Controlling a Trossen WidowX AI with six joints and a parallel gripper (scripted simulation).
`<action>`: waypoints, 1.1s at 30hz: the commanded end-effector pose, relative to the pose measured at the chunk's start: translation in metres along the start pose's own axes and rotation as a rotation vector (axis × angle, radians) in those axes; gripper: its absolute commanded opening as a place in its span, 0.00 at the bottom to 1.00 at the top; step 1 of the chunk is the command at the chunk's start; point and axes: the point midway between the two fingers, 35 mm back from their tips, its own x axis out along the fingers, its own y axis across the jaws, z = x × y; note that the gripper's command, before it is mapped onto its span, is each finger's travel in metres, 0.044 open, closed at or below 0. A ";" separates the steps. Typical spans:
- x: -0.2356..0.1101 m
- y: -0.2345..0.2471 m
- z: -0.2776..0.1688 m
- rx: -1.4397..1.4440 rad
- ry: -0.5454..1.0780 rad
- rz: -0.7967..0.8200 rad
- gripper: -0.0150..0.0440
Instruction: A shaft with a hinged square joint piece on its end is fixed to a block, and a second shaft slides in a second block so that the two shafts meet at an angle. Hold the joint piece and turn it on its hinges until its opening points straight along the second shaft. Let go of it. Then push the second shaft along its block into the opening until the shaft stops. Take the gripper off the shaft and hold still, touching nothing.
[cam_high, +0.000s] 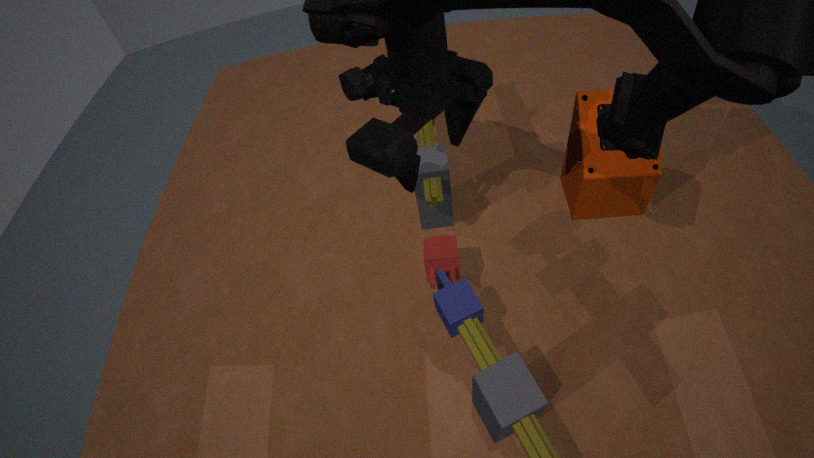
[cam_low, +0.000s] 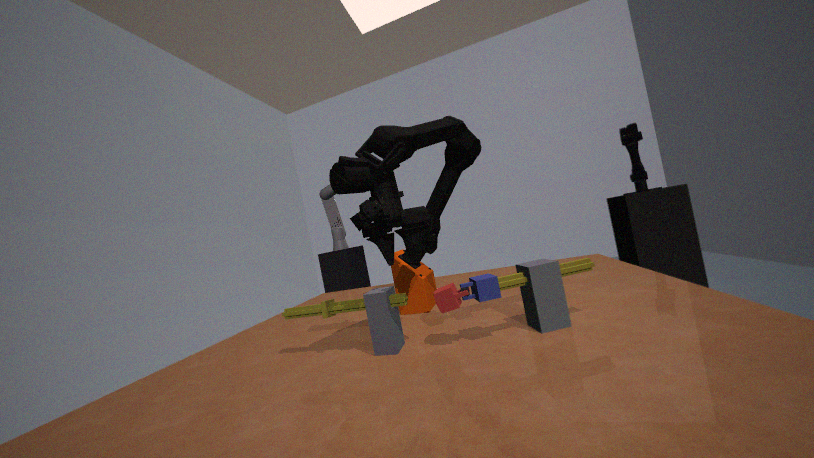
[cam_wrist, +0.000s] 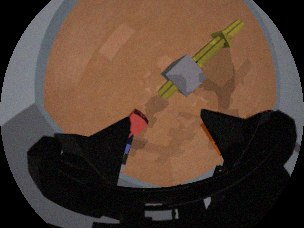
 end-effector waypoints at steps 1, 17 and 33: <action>0.002 0.000 0.000 0.108 0.006 0.011 1.00; 0.008 -0.001 0.001 0.603 0.038 0.030 1.00; 0.016 -0.002 0.002 0.898 0.061 0.035 1.00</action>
